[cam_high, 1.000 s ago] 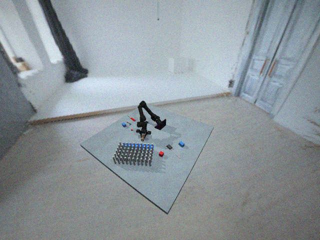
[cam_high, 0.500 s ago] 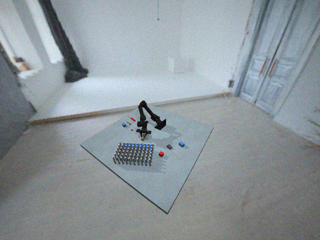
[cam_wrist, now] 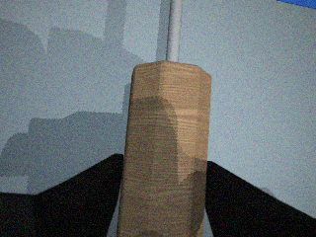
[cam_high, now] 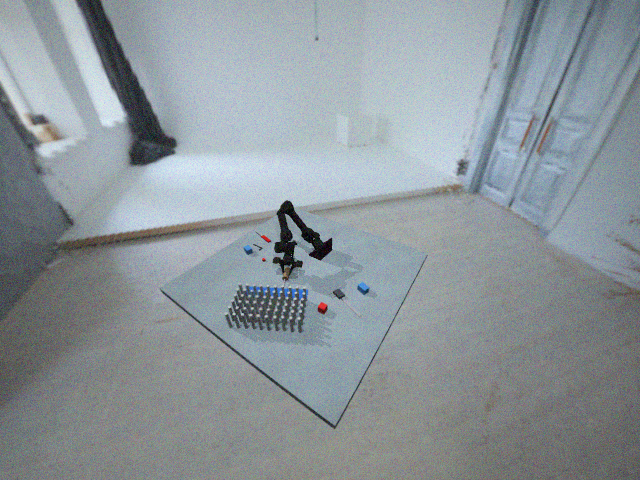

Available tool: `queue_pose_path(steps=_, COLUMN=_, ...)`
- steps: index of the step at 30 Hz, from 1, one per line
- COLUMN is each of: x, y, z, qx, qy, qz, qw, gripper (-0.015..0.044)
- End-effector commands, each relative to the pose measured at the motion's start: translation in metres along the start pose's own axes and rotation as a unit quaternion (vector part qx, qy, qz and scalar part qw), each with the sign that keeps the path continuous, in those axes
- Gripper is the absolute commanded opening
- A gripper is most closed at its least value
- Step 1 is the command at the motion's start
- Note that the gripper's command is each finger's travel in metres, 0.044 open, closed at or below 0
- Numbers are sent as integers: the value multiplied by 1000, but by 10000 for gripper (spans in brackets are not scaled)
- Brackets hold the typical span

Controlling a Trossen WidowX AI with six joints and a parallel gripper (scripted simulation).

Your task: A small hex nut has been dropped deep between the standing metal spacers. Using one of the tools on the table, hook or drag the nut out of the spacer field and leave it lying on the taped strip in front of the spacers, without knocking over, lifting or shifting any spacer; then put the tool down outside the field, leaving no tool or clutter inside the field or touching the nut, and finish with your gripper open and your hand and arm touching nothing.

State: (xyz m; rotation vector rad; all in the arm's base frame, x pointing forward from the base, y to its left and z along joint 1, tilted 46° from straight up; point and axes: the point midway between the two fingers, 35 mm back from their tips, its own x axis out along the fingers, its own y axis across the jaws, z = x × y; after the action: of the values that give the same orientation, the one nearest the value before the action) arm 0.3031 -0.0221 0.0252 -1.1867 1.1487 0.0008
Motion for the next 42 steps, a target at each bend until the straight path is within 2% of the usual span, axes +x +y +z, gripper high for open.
queue_pose_path(steps=1, x=-1, y=2, z=-2, qx=-2, qy=-2, qz=3, qw=1000, gripper=0)
queue_pose_path(steps=42, x=-9, y=1, z=-21, qx=-3, qy=-2, qz=4, qw=1000, gripper=0)
